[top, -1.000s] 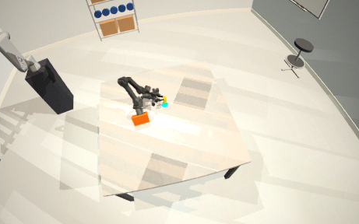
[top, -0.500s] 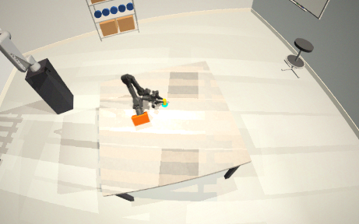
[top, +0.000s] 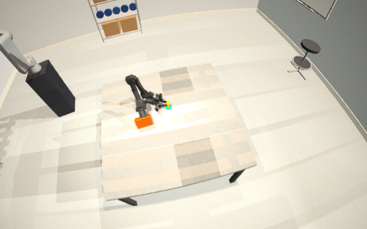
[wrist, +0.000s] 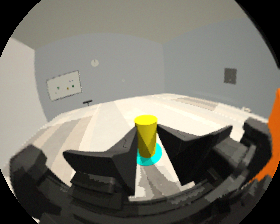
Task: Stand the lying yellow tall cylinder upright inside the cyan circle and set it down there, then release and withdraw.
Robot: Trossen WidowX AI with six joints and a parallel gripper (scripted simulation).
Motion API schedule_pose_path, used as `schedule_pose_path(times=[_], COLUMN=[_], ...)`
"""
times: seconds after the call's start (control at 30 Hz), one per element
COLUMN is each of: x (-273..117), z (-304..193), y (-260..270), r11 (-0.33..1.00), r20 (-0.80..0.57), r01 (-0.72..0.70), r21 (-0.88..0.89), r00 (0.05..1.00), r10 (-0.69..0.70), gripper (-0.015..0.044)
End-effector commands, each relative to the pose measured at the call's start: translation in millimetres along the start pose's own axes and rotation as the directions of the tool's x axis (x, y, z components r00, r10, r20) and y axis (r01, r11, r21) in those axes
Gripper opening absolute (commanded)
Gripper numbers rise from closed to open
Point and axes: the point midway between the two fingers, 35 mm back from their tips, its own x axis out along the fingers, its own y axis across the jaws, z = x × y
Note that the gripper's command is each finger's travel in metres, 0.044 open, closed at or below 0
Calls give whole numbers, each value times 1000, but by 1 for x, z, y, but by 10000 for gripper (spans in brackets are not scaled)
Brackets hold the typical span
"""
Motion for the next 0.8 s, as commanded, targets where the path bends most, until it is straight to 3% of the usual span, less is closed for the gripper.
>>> schedule_pose_path(times=[0.0,0.33,0.77], x=[0,0,0], z=[0,0,28], y=[1,1,5], r11=[1000,1000,1000], r20=[5,5,0], r01=[-3,-3,8], r21=[8,8,14], r00=[1000,1000,1000], r10=[3,3,-8], gripper=[131,394,400])
